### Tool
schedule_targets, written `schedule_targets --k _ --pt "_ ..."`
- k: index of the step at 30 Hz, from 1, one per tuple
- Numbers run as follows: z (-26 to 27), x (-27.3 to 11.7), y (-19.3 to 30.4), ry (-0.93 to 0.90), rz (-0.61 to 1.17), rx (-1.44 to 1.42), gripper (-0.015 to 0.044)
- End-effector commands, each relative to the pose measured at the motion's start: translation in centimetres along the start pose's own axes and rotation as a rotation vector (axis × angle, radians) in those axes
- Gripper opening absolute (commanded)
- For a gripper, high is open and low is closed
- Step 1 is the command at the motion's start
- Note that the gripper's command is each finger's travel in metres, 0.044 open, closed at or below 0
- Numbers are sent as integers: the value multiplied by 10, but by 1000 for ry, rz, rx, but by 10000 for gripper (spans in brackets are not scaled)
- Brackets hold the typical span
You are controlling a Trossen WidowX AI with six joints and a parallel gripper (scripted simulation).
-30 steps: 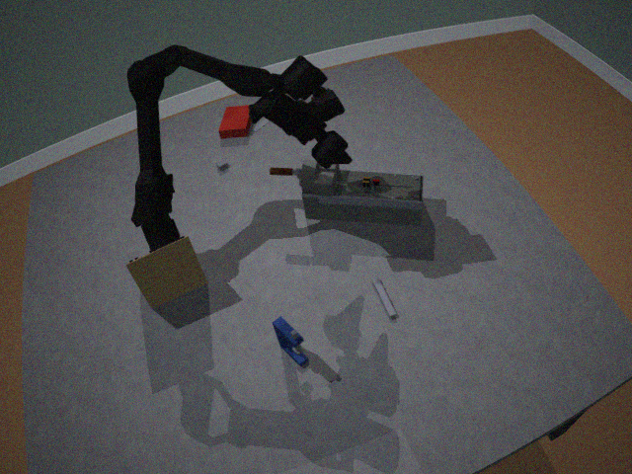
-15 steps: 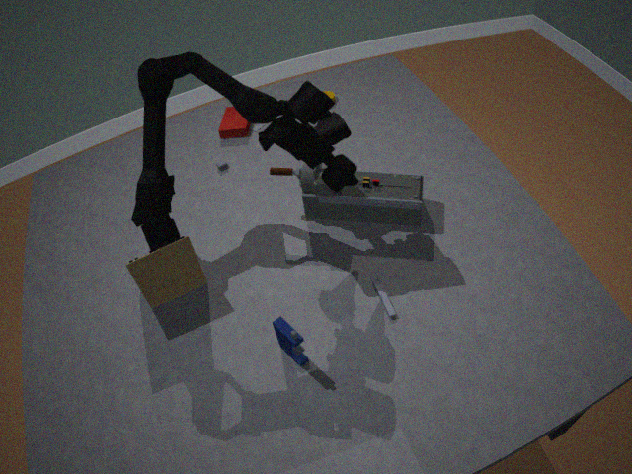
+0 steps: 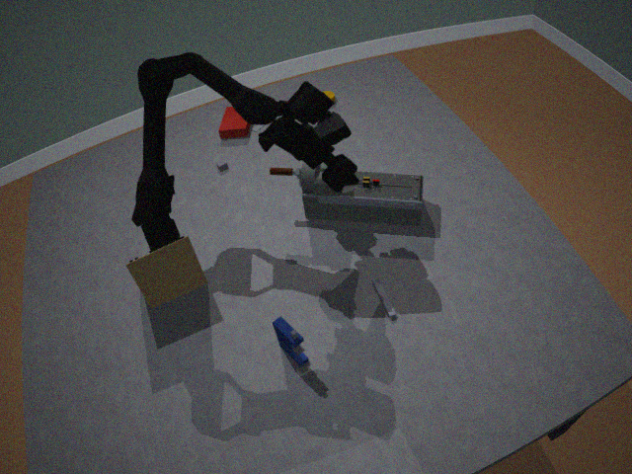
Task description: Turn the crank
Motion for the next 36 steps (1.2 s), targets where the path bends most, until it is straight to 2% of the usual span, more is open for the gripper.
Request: schedule_targets --k 1,8,12,24,36 --pt "-1 -3 -3 5 0 4 440" --pt "-4 -39 -30 2 1 -1 440" --pt "-1 -43 -31 10 4 11 440" --pt "56 -58 -19 165 33 221 440" --pt "103 -77 6 319 -17 429 440"
Point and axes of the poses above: the point midway between the two fingers, 35 mm back from their tips, its own x axis out along the fingers, its own z axis across the jaws, y = z × x, the point moved 5 cm from there along -x, back along the fingers, and after that the axes turned 1 degree about -x, right-handed, at the moved point
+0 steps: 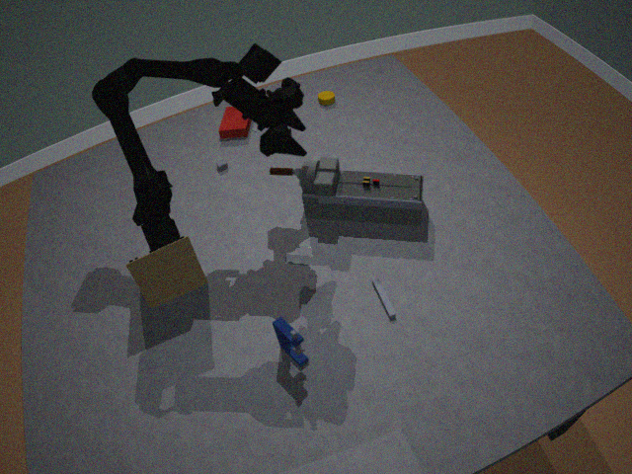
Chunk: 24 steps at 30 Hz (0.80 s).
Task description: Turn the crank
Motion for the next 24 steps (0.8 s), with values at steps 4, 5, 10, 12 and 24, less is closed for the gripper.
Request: schedule_targets --k 4,5,10,12,24 --pt "10 -17 25 76 -47 130 440" --pt "11 -19 28 85 -56 149 440" --pt "14 -27 40 114 -89 213 440" --pt "14 -27 40 114 -89 213 440" --pt "18 6 67 112 -89 213 440"
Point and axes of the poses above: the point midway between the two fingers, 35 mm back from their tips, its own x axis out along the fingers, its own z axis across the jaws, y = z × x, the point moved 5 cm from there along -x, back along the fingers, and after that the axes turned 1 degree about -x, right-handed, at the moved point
